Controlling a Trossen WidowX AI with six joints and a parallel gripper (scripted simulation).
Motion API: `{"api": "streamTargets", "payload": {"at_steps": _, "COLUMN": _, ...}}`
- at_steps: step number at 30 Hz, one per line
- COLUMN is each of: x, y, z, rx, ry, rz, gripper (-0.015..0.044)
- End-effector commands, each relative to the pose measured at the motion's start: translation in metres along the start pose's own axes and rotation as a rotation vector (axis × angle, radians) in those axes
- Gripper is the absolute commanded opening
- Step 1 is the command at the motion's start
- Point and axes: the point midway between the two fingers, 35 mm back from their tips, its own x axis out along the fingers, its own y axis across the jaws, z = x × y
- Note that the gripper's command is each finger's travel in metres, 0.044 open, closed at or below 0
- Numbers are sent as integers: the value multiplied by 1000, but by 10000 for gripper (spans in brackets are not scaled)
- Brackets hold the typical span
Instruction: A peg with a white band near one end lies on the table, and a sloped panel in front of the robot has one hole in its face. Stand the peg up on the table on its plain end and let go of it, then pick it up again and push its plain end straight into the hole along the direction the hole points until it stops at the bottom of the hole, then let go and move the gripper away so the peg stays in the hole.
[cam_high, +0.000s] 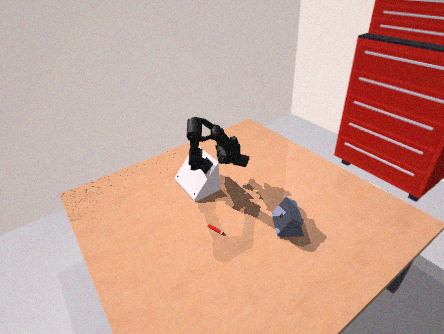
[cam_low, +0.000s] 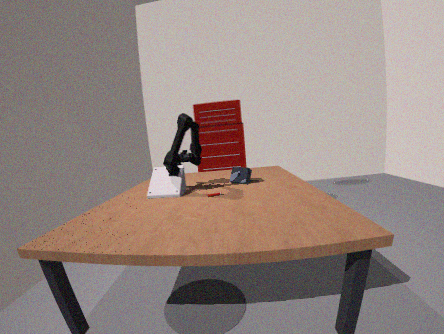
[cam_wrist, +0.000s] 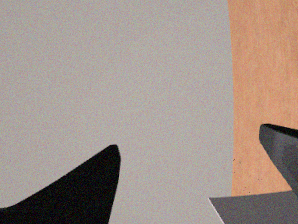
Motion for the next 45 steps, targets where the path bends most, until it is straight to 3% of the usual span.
{"api": "streamTargets", "payload": {"at_steps": 1, "x": 0, "y": 0, "z": 0, "rx": -1, "ry": 0, "rz": -3, "gripper": 426}}
{"api": "streamTargets", "payload": {"at_steps": 20, "x": -78, "y": -45, "z": 31, "rx": -36, "ry": -113, "rz": -408, "gripper": 440}}
{"api": "streamTargets", "payload": {"at_steps": 45, "x": -244, "y": -92, "z": 11, "rx": 245, "ry": -383, "rz": -998, "gripper": 440}}
